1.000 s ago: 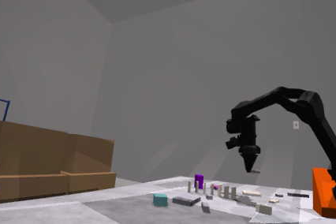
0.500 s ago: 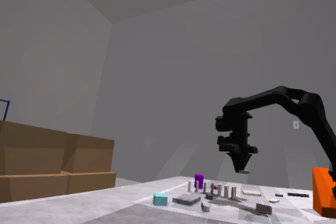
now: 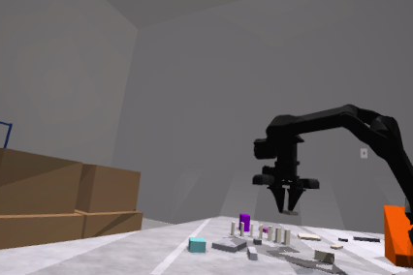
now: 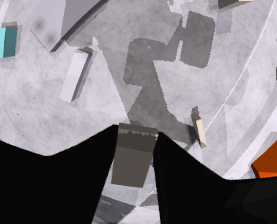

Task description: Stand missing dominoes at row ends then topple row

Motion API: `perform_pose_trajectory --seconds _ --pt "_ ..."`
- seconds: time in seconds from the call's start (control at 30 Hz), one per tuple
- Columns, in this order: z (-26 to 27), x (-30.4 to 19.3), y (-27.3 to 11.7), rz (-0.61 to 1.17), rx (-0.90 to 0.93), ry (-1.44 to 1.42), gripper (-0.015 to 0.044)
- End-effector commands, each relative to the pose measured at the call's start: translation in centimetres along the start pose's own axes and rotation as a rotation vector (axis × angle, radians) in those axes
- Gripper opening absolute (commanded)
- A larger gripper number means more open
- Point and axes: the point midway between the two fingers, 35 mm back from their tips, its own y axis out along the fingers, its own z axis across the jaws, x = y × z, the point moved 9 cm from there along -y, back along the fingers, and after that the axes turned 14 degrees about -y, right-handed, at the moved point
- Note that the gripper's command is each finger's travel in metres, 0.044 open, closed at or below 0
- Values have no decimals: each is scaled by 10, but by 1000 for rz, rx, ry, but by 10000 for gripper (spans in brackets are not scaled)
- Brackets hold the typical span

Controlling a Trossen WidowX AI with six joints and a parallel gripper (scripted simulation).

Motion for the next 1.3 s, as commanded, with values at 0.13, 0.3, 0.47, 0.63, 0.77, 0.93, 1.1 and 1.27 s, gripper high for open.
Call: perform_pose_trajectory --seconds 0.13,0.3,0.47,0.63,0.77,0.93,1.1,1.27 --pt "6 -4 5 -17 -41 40 107" --pt "11 -14 22 -90 -187 41 107" --pt "15 -23 38 -186 -315 41 107" --pt "19 -32 52 -304 -421 40 107" --pt "22 -40 62 -411 -488 38 107" --pt "25 -50 73 -558 -549 35 107" --pt "29 -61 83 -716 -580 33 107" --pt "33 -73 92 -881 -582 31 107"
